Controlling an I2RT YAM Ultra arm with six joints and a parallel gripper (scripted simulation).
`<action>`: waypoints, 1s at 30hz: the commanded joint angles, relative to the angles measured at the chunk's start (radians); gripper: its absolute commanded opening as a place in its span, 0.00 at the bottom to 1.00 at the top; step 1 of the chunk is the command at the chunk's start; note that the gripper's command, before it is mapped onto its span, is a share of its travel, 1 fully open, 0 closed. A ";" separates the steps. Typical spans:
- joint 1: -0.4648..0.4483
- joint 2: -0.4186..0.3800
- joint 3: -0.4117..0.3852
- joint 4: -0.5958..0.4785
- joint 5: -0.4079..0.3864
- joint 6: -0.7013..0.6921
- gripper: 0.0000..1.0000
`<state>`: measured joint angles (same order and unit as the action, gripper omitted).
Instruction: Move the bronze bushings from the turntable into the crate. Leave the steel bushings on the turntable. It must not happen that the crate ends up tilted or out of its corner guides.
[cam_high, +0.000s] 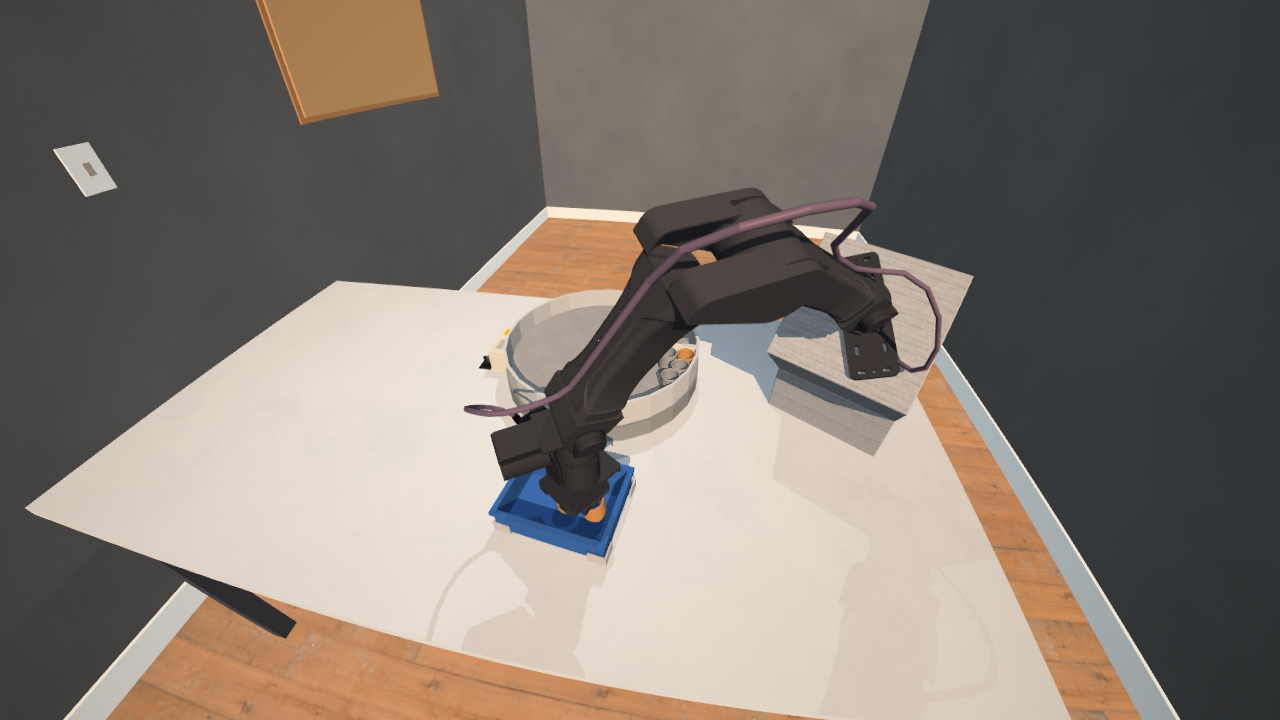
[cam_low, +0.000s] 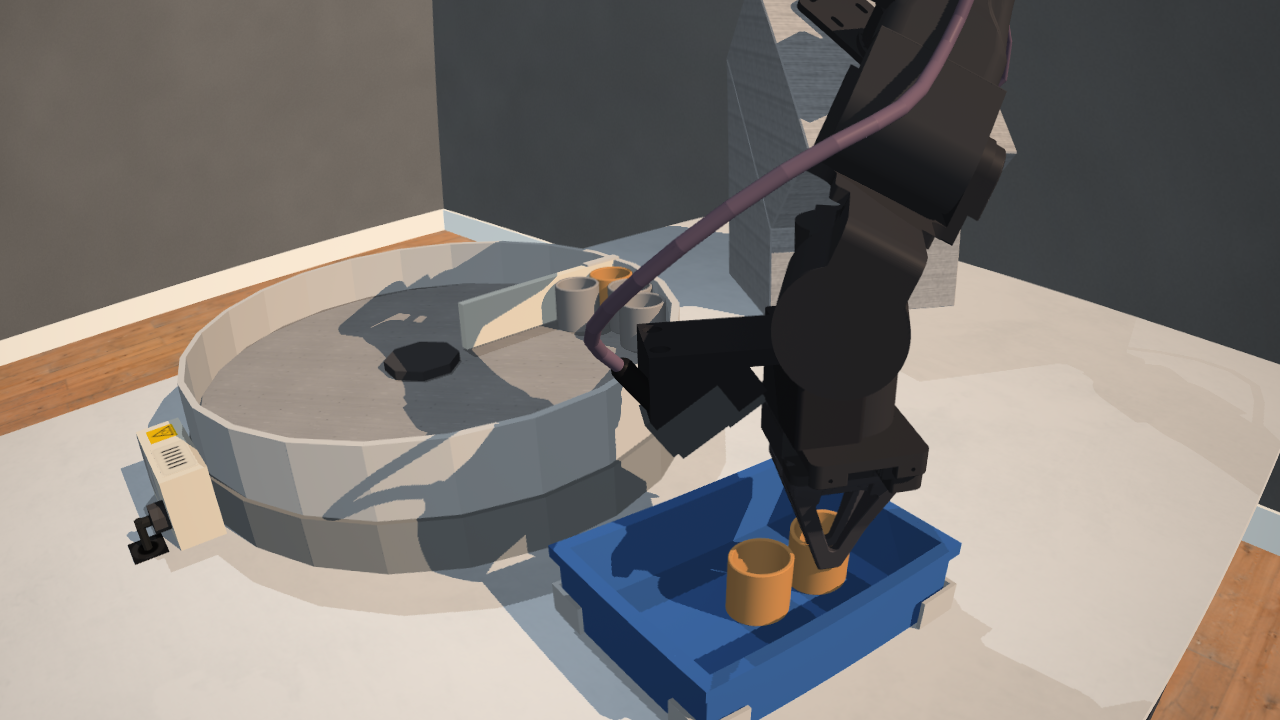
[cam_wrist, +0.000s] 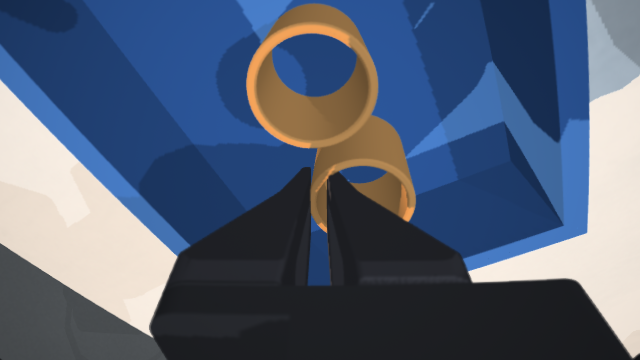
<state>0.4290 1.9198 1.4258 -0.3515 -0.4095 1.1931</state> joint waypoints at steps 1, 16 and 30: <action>-0.004 0.002 -0.026 0.011 0.014 0.007 0.00; 0.006 -0.032 -0.035 0.004 0.015 0.010 0.00; 0.002 -0.030 -0.037 0.006 0.016 0.009 0.00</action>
